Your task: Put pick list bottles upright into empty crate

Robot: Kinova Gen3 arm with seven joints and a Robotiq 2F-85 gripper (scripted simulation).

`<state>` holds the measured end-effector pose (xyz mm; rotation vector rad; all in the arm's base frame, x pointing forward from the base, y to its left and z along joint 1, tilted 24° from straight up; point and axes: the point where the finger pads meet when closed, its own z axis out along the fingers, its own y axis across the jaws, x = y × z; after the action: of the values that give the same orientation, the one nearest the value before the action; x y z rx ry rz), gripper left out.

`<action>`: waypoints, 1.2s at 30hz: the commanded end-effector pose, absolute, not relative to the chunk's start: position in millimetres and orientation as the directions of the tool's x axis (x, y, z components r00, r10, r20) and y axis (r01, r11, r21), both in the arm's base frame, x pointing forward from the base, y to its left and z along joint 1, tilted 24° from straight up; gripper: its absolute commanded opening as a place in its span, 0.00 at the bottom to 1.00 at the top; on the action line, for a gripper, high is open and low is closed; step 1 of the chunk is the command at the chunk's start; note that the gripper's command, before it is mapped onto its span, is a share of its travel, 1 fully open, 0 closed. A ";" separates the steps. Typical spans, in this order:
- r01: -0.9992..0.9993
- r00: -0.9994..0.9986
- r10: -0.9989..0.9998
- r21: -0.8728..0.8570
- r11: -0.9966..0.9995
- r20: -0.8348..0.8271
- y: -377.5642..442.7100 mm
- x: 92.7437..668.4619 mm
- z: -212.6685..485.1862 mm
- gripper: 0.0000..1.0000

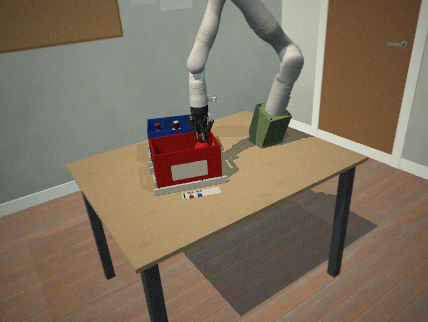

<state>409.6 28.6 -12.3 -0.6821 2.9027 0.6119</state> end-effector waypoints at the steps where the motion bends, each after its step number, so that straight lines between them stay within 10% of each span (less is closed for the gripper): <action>1: -0.446 -0.895 -0.406 0.359 0.820 -0.184 28.6 410.2 -12.8 0.10; 34: -0.446 -0.895 -0.406 0.359 0.820 -0.184 33.0 410.2 -22.9 0.10; 35: -0.446 -0.895 -0.406 0.359 0.820 -0.184 34.6 410.2 -26.5 0.67; 36: -0.446 -0.895 -0.406 0.359 0.820 -0.184 34.6 410.2 -26.5 0.67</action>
<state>410.0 33.8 -24.5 -0.6813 2.9022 0.6106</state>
